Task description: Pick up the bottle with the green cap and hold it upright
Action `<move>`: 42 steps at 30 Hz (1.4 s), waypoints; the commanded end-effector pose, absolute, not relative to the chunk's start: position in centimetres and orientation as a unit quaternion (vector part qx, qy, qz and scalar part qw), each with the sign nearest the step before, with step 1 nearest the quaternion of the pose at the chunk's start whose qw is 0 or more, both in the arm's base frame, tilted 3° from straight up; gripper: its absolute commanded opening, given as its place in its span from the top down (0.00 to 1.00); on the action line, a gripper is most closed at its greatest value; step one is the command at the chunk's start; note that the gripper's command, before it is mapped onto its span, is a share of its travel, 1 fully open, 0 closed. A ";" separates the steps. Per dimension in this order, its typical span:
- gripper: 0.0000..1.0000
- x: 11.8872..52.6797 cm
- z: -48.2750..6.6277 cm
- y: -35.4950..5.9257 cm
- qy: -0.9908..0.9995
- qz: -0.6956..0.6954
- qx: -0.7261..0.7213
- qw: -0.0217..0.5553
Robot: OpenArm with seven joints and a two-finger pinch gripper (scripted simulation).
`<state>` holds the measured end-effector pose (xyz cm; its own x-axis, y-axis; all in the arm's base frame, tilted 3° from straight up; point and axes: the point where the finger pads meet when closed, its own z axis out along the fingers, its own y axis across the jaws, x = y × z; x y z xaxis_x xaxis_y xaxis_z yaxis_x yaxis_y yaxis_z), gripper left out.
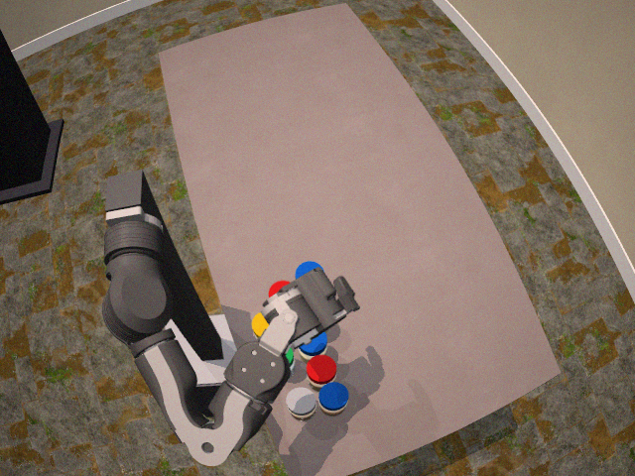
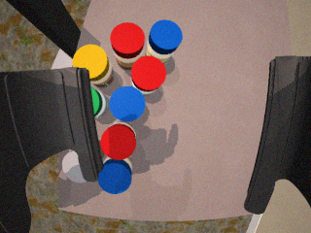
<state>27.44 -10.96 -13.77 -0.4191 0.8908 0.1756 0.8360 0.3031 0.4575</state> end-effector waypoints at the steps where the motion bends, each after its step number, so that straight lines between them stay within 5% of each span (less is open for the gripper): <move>1: 0.55 26.0 -14.1 -10.9 0.809 0.222 0.543 0.027; 4: 0.55 23.7 -14.2 -10.5 0.819 0.193 0.540 -0.005; 42: 0.55 23.9 -14.1 -10.5 0.819 0.198 0.538 -0.002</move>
<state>23.84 -10.48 -14.13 -0.4201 0.8813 0.2163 0.8834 0.3428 0.3194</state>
